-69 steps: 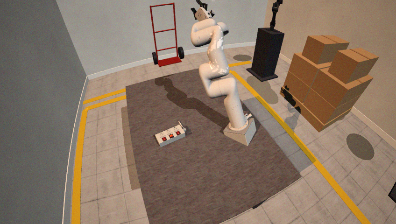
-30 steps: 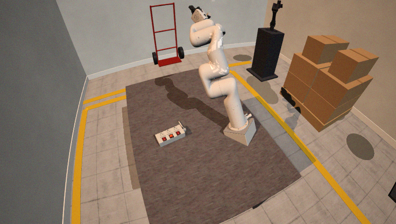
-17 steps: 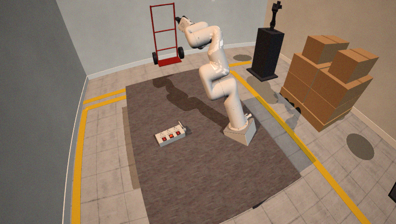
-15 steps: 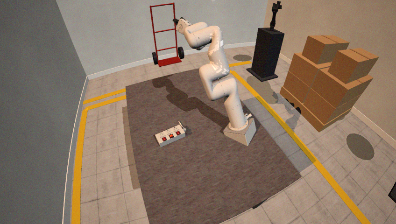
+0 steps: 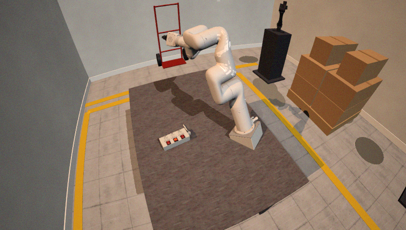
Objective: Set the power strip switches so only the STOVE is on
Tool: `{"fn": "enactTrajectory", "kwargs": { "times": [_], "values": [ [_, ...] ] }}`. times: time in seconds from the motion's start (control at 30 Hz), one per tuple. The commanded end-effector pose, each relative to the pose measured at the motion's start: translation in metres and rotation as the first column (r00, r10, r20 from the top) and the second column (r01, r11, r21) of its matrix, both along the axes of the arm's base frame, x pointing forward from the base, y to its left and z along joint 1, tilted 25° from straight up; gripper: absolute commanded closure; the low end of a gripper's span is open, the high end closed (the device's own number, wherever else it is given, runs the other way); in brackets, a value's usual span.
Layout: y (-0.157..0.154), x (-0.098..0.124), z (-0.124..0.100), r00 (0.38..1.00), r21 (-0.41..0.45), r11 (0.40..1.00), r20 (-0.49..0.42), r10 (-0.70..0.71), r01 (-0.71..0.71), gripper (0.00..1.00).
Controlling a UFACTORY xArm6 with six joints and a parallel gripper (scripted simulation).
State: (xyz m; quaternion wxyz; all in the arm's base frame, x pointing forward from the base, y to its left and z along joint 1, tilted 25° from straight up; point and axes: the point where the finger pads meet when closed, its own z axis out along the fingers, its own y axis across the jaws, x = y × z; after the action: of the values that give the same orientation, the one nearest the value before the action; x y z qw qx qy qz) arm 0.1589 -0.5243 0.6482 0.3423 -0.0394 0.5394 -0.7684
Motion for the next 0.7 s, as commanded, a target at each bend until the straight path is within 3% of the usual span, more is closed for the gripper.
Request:
{"fn": "enactTrajectory", "kwargs": {
  "times": [0.0, 0.03, 0.13, 0.17, 0.27, 0.3, 0.47, 0.5, 0.6, 0.63, 0.67],
  "values": [
    [-0.001, 0.043, -0.018, 0.998, 0.074, 0.996, -0.042, 0.044, -0.041, 1.00],
    [0.006, 0.075, -0.037, 0.991, 0.143, 0.987, -0.091, 0.093, -0.080, 1.00],
    [0.006, 0.082, -0.040, 0.991, 0.143, 0.987, -0.091, 0.093, -0.080, 1.00],
    [0.017, 0.118, -0.063, 0.979, 0.211, 0.971, -0.144, 0.147, -0.115, 1.00],
    [0.018, 0.121, -0.064, 0.979, 0.211, 0.971, -0.144, 0.147, -0.115, 1.00],
    [0.033, 0.155, -0.088, 0.958, 0.276, 0.950, -0.199, 0.204, -0.145, 1.00],
    [0.034, 0.159, -0.090, 0.958, 0.276, 0.950, -0.199, 0.204, -0.145, 1.00],
    [0.054, 0.195, -0.116, 0.930, 0.339, 0.926, -0.257, 0.263, -0.168, 1.00],
    [0.054, 0.195, -0.116, 0.930, 0.339, 0.926, -0.257, 0.263, -0.168, 1.00],
    [0.077, 0.224, -0.141, 0.892, 0.397, 0.899, -0.316, 0.323, -0.185, 1.00],
    [0.079, 0.228, -0.143, 0.892, 0.397, 0.899, -0.316, 0.323, -0.185, 1.00]
  ]
}}
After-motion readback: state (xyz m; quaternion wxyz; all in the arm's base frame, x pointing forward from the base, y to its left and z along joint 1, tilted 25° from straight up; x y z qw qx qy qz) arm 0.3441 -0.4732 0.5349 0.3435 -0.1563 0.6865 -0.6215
